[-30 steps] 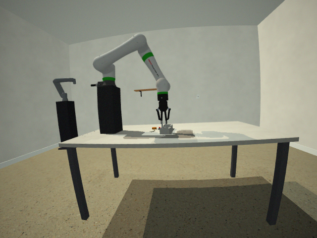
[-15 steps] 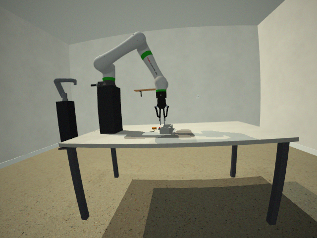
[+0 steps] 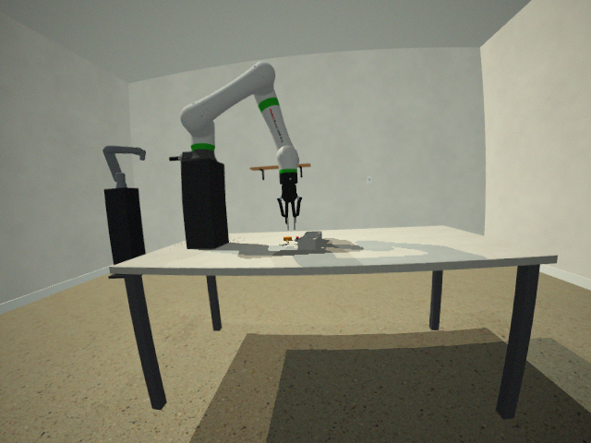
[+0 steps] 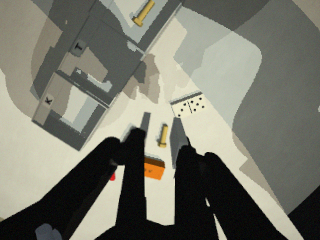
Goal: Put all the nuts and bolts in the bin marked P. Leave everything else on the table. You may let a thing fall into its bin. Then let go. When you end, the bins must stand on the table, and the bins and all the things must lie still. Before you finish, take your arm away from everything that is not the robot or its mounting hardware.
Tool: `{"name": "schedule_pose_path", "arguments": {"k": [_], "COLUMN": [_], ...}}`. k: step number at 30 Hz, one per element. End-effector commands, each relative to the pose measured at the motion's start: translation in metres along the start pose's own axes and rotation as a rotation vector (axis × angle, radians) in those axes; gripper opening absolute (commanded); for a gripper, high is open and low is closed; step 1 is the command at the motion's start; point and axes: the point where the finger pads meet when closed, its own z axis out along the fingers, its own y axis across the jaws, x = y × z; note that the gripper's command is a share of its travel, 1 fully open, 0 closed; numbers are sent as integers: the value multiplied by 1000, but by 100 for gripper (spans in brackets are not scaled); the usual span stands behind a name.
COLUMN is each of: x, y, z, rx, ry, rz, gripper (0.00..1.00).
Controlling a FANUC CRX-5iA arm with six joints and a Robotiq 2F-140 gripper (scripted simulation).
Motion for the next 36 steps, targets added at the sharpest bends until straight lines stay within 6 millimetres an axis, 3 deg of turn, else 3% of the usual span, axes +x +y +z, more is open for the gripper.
{"name": "schedule_pose_path", "arguments": {"k": [1,3,6,36], "x": [-29,-47,-51,-44], "y": [9,15,16,14], "z": [-1,-1,-1,-1], "rx": [2,2,2,2], "ry": [2,2,2,2], "rz": [1,1,1,1], "gripper": [18,18,18,18]}}
